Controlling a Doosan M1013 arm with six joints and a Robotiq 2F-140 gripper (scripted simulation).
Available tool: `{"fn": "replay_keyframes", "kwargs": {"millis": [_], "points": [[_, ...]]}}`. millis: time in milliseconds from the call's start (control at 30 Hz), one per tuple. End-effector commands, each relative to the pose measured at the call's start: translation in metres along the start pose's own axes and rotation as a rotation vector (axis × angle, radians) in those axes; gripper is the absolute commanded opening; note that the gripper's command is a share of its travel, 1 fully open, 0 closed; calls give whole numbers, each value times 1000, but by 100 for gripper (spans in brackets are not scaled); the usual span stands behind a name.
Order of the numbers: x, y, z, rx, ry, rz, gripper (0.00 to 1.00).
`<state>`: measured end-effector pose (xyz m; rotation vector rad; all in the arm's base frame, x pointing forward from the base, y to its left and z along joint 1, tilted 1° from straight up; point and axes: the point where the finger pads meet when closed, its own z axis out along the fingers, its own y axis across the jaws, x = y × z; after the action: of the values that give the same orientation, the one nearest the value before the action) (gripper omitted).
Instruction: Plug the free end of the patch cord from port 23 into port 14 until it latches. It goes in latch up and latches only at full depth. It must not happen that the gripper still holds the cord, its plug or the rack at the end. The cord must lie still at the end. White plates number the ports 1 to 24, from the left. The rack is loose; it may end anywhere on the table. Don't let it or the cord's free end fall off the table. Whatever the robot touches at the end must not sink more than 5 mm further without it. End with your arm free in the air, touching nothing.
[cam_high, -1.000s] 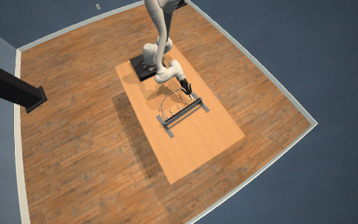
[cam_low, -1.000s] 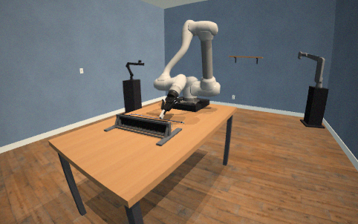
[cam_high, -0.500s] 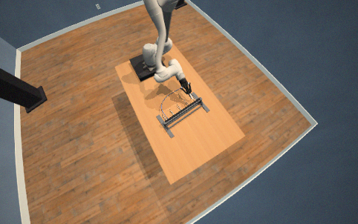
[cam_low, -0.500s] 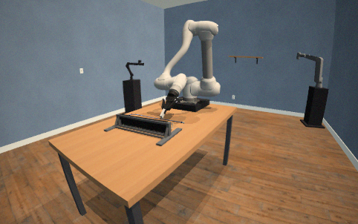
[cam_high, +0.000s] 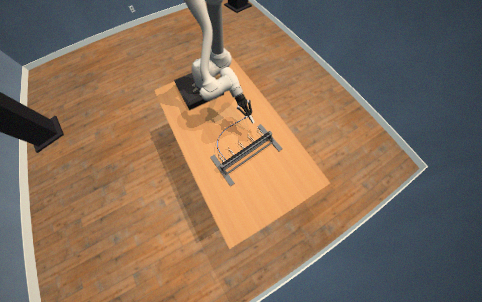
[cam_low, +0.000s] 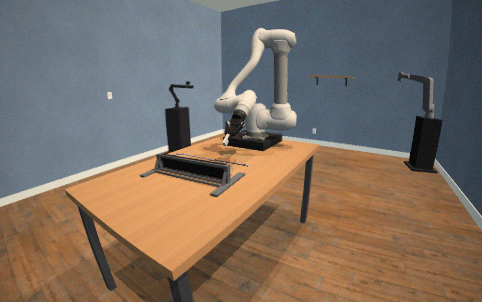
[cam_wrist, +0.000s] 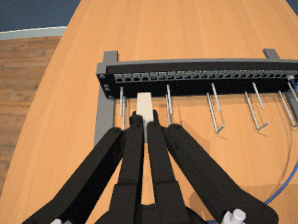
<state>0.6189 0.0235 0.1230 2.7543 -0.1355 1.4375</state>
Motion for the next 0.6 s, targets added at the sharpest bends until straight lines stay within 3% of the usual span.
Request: {"fn": "replay_keyframes", "kwargs": {"millis": [0,167,567], "points": [[1,0,-21,-4,-1,-1,0],[1,0,-36,-4,-1,-1,0],[1,6,-37,-4,-1,-1,0]]}}
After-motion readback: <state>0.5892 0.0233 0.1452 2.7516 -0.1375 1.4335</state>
